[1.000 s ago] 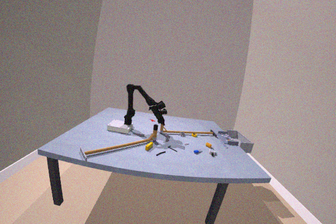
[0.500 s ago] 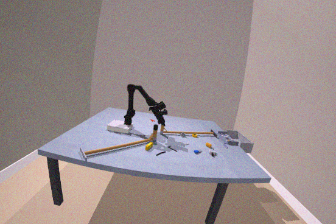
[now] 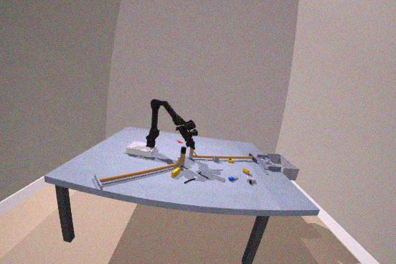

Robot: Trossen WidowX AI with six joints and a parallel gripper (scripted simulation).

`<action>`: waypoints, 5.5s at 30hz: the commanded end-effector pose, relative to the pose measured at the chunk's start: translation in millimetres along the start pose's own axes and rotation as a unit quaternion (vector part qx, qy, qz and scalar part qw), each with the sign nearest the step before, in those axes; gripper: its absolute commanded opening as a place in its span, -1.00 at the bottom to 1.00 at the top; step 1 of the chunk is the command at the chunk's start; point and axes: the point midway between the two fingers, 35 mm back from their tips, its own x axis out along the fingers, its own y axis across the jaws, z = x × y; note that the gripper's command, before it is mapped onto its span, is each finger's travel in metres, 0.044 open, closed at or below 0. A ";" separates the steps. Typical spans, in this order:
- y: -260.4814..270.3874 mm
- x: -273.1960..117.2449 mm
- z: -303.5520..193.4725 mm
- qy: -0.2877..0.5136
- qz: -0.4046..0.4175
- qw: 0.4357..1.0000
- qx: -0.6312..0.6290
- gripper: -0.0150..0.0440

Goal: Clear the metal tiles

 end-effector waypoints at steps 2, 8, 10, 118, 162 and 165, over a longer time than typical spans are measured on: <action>-21.4 -2.4 1.8 0.000 -0.031 0.999 0.009 -0.49; -29.0 -2.9 1.6 0.000 -0.034 0.999 0.013 -0.49; -31.6 -3.1 1.5 0.000 -0.035 0.999 0.014 -0.49; -21.4 -50.8 -62.5 0.003 -0.047 0.998 0.030 -0.49; 25.2 -47.5 -58.4 0.010 -0.077 0.995 0.067 -0.49; 25.0 -46.9 -57.2 0.010 -0.077 0.995 0.067 -0.49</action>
